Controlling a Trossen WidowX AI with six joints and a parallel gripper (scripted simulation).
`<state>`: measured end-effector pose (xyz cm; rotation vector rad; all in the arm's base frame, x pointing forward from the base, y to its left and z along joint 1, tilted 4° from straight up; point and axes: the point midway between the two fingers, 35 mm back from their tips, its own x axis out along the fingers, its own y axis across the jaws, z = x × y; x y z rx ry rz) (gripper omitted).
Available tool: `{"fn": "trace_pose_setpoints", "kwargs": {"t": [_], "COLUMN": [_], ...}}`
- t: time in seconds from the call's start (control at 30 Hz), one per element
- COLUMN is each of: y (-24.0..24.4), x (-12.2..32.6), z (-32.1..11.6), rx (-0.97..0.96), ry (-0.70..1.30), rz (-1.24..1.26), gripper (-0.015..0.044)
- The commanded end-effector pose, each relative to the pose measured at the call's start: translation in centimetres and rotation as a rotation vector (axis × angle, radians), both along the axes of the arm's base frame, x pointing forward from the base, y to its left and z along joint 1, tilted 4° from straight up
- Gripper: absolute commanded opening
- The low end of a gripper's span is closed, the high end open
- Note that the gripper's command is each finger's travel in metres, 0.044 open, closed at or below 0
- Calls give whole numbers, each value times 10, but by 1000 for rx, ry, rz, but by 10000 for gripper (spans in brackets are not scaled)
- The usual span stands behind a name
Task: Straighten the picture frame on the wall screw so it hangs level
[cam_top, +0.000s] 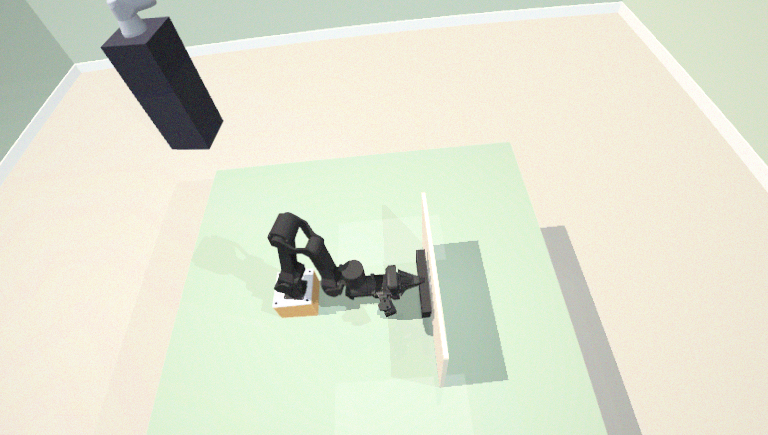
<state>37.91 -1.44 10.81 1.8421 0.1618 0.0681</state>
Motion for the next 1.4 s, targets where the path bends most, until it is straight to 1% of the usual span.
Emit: {"fn": "trace_pose_setpoints", "kwargs": {"t": [0.0,0.13,0.23,0.4,0.5,0.7,0.8,0.97,1.07,1.27,1.37], "y": [0,0,0,0,0,0,0,0,0,0,1], "x": [0,0,0,0,0,0,0,0,0,0,0], "z": [0,0,0,0,0,0,0,0,0,0,0], "rx": [-25,-25,-77,-77,-118,-118,-165,-165,-206,-206,-253], "ry": [-3,-3,-11,-11,-17,-17,-23,-23,-29,-29,-36], "rz": [0,0,2,2,4,4,5,5,7,7,9], "gripper": [0,0,0,0,0,0,0,0,0,0,0]}}
